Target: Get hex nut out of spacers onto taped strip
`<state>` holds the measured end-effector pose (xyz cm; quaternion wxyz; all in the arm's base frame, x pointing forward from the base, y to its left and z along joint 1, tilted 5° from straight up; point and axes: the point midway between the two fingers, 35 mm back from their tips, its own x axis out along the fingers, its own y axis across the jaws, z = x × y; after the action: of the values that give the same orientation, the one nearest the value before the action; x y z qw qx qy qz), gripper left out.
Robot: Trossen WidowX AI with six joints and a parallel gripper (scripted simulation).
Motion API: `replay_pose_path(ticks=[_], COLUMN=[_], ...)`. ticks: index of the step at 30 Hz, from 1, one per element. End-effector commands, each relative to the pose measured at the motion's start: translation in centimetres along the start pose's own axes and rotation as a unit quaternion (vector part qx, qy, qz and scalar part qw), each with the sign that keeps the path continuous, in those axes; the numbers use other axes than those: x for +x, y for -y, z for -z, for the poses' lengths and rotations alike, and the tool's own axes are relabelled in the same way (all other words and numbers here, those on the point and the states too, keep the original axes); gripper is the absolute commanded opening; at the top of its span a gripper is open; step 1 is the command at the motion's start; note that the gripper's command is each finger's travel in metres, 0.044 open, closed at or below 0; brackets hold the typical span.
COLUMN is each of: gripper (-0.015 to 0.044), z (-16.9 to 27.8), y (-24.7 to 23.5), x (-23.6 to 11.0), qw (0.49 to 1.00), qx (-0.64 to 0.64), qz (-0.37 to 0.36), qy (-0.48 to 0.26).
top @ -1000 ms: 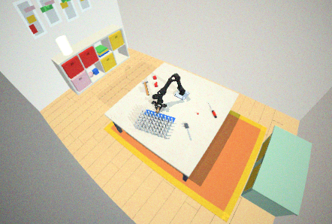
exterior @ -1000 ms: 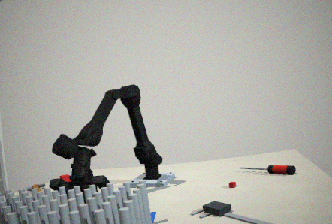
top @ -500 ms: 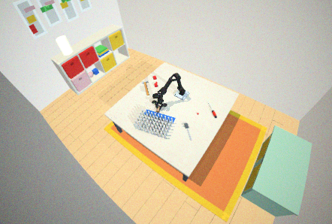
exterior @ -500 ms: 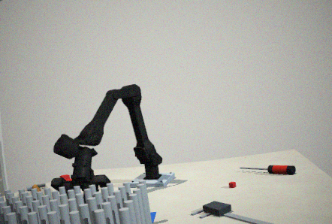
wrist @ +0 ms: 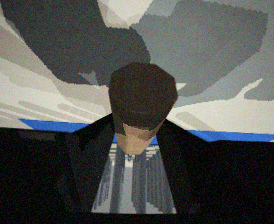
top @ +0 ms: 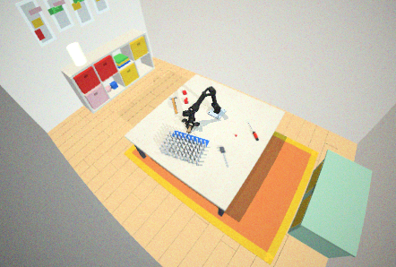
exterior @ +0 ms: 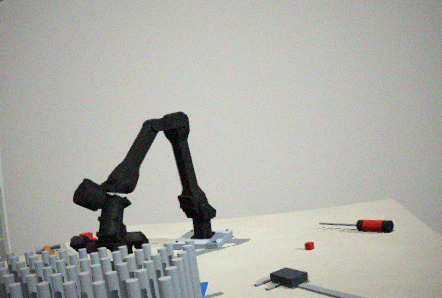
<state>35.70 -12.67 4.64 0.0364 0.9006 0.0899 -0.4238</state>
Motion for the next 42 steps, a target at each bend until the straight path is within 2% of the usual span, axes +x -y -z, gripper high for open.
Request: replay_pose_path(ticks=[1, 42], gripper=[0.0, 0.0], z=[-0.4, -3.3], y=[0.2, 0.2], x=[-0.3, -2.3], qw=[1.0, 1.0], qx=[-0.002, -0.002], qz=[0.003, 0.003], qy=[-0.001, 0.0])
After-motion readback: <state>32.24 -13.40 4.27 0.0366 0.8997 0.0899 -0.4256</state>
